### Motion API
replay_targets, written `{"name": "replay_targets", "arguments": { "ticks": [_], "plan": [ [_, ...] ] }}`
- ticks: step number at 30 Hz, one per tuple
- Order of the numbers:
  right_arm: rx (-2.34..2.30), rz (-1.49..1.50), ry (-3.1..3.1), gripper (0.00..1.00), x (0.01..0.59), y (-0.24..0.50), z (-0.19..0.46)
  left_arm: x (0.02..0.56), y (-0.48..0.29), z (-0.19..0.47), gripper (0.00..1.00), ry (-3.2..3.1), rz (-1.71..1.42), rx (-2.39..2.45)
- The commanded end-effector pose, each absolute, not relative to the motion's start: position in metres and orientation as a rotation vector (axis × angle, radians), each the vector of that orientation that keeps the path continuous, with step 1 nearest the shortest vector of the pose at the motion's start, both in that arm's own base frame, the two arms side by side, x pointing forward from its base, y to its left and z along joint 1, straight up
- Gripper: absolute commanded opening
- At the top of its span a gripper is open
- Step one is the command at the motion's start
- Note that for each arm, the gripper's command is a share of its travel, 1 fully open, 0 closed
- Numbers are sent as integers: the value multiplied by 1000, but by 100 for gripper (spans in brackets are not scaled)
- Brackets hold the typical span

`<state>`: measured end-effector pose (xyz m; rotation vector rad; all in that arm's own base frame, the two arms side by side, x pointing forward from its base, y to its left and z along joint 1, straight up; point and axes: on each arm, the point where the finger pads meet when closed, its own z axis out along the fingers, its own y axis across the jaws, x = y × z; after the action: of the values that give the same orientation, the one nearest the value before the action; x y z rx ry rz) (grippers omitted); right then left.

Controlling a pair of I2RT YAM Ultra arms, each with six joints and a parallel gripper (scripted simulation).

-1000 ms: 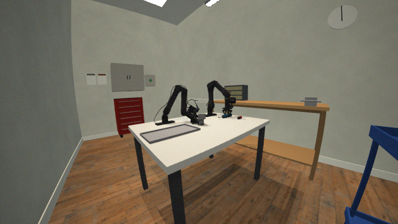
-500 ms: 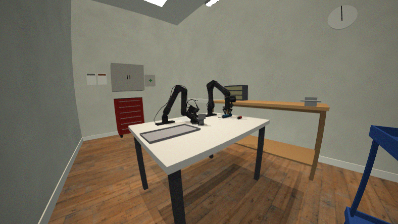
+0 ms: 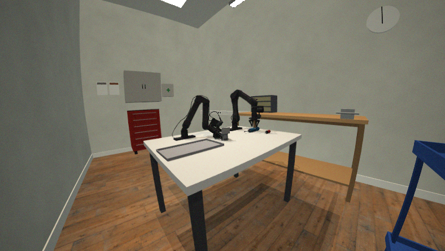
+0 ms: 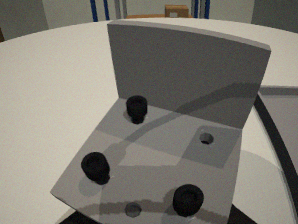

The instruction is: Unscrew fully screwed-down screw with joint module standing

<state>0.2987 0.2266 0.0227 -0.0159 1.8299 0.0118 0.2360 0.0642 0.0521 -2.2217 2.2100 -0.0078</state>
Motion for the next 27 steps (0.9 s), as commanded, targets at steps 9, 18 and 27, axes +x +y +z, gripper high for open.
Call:
{"name": "replay_targets", "arguments": {
  "ticks": [9,18,27],
  "plan": [
    [0,28,1817,59,300,228,28,239,64,77,65,2207,-22,-2199],
    [0,28,1817,59,300,228,28,239,65,84,65,2203,-26,-2195],
    [0,28,1817,68,300,228,28,239,65,86,65,2203,-26,-2196]
  ]
}}
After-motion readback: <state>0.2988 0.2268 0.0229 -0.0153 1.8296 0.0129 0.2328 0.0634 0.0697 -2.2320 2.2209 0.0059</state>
